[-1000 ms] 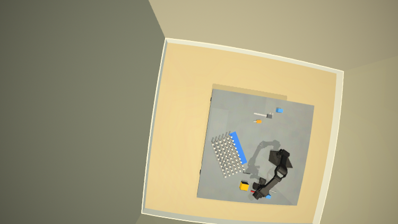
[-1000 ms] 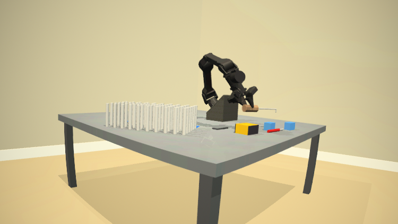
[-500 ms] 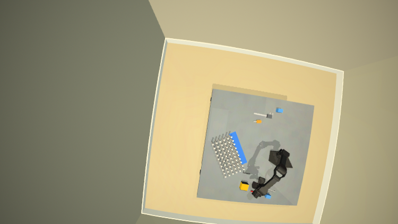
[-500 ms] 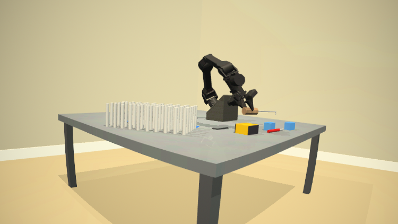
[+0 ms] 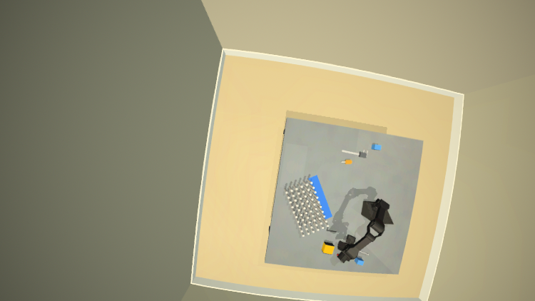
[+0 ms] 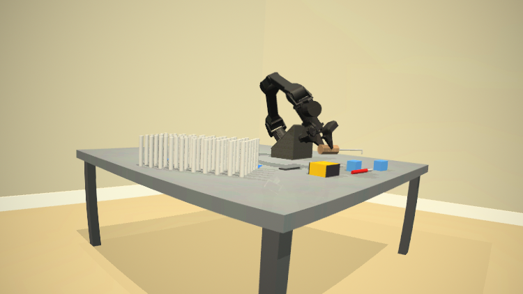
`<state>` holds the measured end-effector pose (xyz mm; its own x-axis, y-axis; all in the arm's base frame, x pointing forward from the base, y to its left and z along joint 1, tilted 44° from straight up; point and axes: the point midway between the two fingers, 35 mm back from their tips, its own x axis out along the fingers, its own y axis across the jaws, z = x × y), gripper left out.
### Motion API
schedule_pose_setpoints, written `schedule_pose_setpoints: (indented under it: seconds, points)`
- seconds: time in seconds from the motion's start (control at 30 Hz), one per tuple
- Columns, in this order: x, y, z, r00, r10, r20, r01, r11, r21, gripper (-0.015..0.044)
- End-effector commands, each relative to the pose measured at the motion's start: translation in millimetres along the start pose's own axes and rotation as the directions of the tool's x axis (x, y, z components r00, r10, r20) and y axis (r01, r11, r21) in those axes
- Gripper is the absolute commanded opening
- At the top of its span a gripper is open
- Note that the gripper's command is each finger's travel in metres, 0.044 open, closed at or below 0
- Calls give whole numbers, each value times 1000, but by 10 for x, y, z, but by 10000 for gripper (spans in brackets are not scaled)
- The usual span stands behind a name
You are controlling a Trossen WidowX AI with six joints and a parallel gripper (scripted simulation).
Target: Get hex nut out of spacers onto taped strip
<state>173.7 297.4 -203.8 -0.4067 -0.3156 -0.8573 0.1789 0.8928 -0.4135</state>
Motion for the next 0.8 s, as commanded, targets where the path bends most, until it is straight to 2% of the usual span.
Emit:
schedule_pose_setpoints:
  seconds: [0.0, 0.77]
  points:
    - [37, -19, 14, 1000, -1, -2, 1, 1000, -5, 0]
    - [211, -102, 115, 1000, -2, -2, 2, 1000, -5, 0]
